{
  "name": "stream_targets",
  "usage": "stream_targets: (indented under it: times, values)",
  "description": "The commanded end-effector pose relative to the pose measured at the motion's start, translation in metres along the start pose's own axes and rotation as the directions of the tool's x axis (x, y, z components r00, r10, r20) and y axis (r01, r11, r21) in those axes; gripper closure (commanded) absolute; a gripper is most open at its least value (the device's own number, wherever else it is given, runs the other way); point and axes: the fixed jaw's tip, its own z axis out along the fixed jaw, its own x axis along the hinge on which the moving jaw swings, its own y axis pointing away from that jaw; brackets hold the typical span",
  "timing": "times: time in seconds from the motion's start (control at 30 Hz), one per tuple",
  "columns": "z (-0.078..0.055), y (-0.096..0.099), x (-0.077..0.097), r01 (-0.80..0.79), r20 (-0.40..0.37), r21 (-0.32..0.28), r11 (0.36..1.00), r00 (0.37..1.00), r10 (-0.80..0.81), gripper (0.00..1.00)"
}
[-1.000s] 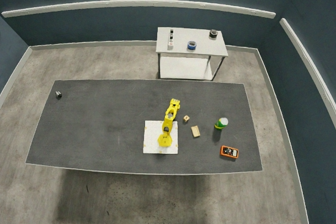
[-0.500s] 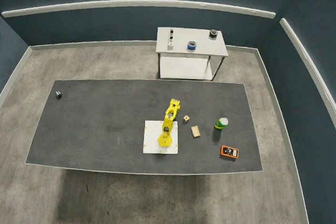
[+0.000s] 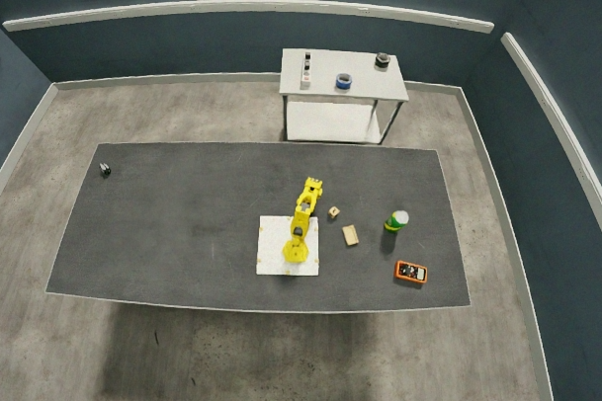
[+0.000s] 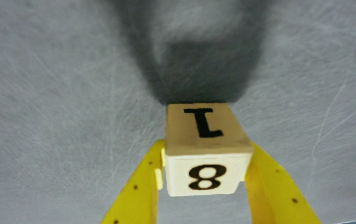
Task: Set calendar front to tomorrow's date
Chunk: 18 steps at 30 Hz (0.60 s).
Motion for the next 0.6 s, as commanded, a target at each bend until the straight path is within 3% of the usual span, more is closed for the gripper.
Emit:
stream_targets:
  times: [0.0, 0.2, 0.57]
  values:
    - [0.0042, 0.0010, -0.0041, 0.004, 0.022, 0.002, 1.000, 1.000, -0.004, 0.94]
    - [0.0042, 0.0010, -0.0041, 0.004, 0.022, 0.002, 1.000, 1.000, -0.004, 0.83]
    - [0.0042, 0.0010, -0.0041, 0.004, 0.022, 0.002, 1.000, 1.000, -0.004, 0.81]
